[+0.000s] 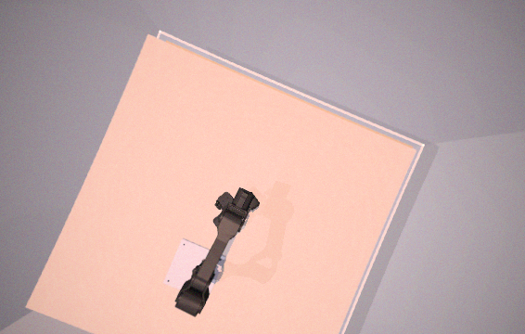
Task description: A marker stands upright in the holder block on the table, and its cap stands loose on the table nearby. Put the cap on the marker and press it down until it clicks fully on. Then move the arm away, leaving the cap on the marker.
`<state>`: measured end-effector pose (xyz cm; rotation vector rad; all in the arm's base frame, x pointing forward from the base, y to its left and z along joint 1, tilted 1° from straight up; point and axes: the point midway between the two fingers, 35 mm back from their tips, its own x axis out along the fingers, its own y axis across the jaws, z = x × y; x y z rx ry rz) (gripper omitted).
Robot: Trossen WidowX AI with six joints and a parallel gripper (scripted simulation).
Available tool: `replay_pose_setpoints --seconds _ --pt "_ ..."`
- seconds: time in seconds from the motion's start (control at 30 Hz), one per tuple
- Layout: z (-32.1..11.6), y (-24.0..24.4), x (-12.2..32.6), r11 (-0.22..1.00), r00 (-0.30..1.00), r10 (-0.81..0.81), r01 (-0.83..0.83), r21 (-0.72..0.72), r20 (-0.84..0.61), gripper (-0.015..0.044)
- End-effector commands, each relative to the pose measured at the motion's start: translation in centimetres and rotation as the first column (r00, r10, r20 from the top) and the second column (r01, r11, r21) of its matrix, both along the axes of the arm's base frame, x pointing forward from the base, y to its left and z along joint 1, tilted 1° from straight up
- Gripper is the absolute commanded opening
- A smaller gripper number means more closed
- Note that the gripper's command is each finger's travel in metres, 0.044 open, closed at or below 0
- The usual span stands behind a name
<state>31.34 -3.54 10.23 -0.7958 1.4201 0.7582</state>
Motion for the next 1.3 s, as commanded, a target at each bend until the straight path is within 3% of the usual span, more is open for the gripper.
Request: replay_pose_setpoints --seconds 0.0,0.93,1.27 --pt "-0.07 -0.06 0.01 1.000 1.000 0.004 -0.004 -0.003 -0.001 0.0000" --pt "-0.07 -0.06 0.01 1.000 1.000 0.004 -0.004 -0.003 -0.001 0.0000" --pt "0.00 0.00 0.00 1.000 1.000 0.000 0.000 0.000 0.000 0.0262"
